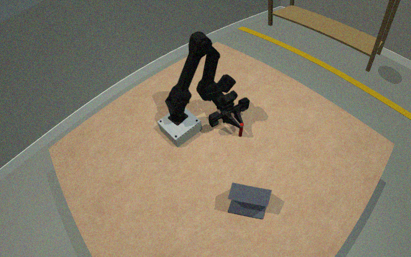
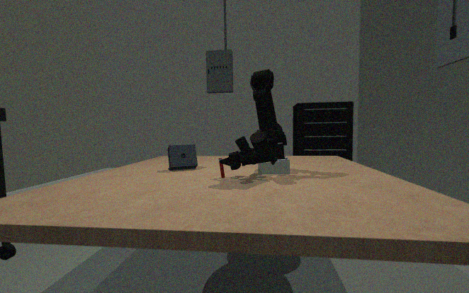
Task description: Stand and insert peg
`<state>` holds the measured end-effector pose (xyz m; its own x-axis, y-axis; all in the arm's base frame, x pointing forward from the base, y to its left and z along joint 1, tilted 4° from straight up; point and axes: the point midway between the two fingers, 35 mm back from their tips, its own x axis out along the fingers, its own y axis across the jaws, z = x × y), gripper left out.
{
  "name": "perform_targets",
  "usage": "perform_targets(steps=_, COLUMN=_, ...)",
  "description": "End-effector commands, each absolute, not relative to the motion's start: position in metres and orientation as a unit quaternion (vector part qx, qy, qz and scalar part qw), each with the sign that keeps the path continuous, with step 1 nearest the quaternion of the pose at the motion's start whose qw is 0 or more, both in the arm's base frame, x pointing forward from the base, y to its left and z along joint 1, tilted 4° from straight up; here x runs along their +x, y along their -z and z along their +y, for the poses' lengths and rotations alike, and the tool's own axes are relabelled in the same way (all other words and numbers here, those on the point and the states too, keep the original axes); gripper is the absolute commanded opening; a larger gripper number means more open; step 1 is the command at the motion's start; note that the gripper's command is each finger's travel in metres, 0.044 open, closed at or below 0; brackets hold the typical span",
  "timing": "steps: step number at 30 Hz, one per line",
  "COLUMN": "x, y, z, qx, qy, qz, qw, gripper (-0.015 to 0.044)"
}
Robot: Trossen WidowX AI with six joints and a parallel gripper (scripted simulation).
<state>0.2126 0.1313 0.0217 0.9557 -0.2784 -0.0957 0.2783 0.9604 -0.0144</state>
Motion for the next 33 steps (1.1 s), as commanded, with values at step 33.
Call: perform_targets(steps=33, x=0.2077, y=-0.0206, z=0.1313, qx=0.001, qy=0.146, qz=0.044, qw=0.988, gripper=0.0049)
